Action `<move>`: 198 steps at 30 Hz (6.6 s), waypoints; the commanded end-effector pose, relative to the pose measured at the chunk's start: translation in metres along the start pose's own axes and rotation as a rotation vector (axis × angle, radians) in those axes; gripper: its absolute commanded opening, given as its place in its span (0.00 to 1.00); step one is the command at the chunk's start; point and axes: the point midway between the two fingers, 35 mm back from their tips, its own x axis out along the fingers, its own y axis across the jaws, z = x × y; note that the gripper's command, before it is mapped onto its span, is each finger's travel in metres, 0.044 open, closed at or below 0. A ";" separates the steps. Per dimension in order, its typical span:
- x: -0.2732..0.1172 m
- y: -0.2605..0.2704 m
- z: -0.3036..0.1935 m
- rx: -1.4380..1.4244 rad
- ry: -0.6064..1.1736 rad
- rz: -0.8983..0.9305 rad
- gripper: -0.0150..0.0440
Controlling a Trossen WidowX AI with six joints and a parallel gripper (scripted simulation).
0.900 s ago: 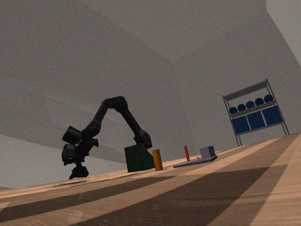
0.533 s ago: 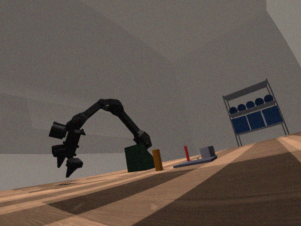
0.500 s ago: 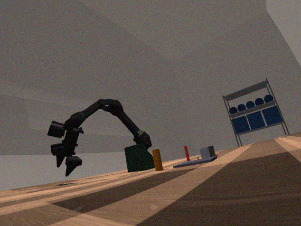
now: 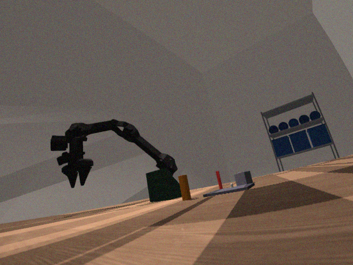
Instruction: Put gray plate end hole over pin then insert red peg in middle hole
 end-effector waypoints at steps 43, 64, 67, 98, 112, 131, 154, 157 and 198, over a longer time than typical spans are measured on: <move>-0.027 0.556 -0.363 -0.024 0.006 0.049 1.00; 0.025 0.557 -0.391 -0.028 0.031 0.039 1.00; 0.028 0.557 -0.391 -0.028 0.030 0.039 1.00; 0.078 0.559 -0.394 -0.028 0.033 0.039 1.00; 0.082 0.558 -0.394 -0.028 0.034 0.039 0.56; 0.072 0.560 -0.392 -0.028 0.031 0.040 0.25; 0.000 0.560 -0.383 -0.026 0.021 0.039 0.25; -0.010 0.559 -0.383 -0.026 0.021 0.038 0.25; -0.014 0.554 -0.312 0.127 0.028 0.036 0.25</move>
